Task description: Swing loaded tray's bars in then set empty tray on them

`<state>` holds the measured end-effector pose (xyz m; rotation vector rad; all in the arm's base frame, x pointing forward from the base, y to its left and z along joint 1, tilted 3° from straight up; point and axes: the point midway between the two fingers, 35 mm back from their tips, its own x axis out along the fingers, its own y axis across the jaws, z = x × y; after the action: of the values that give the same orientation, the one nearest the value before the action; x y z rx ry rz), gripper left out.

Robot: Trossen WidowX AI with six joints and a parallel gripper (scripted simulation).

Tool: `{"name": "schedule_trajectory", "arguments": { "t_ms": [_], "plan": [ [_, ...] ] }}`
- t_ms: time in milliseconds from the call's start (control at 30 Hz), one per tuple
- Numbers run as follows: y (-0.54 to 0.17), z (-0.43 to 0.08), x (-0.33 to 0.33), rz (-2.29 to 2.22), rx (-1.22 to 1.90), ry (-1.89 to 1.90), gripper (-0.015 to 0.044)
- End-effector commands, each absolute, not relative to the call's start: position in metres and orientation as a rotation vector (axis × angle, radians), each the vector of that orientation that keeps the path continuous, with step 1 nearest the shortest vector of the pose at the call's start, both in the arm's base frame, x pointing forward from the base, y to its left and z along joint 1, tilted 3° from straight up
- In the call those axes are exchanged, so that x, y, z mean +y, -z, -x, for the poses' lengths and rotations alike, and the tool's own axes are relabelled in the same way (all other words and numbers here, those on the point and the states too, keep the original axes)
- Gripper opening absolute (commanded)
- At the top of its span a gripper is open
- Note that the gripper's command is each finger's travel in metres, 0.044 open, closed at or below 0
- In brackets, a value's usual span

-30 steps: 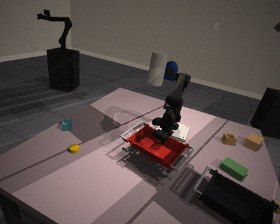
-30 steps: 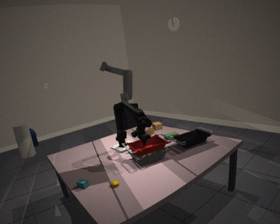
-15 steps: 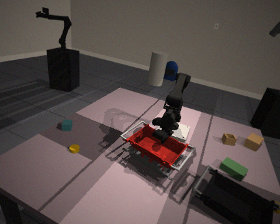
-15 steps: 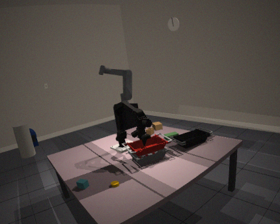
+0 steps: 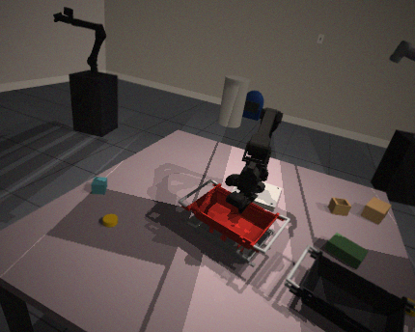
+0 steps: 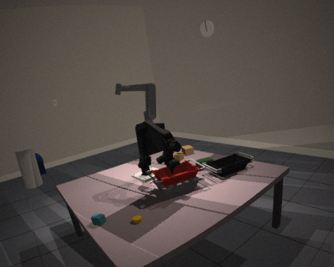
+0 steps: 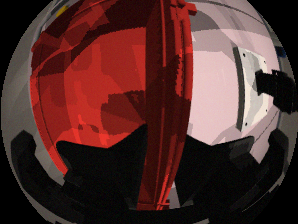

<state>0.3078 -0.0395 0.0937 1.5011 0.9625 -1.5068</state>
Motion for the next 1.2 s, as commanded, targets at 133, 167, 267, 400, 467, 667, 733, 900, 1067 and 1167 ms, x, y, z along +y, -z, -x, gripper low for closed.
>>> {"name": "schedule_trajectory", "arguments": {
  "t_ms": [133, 167, 267, 400, 467, 667, 733, 900, 1067, 1167],
  "plan": [
    [-0.088, -0.301, -0.037, -1.494, 0.989, 1.532, 0.0176],
    [-0.088, -0.301, -0.037, -1.494, 0.989, 1.532, 0.0191],
    [-0.088, -0.301, -0.037, -1.494, 0.989, 1.532, 0.0235],
    [-0.088, -0.301, -0.037, -1.494, 0.989, 1.532, 0.0293],
    [-0.088, -0.301, -0.037, -1.494, 0.989, 1.532, 0.0323],
    [-0.088, -0.301, -0.037, -1.494, 0.989, 1.532, 0.0411],
    [-0.088, -0.301, -0.037, -1.494, 0.989, 1.532, 0.0440],
    [-0.089, -0.302, -0.038, -1.490, 0.984, 1.528, 0.0440],
    [-0.097, -0.304, -0.038, -1.491, 0.984, 1.528, 0.0440],
    [-0.110, -0.306, -0.039, -1.491, 0.985, 1.528, 0.0440]
  ]
}}
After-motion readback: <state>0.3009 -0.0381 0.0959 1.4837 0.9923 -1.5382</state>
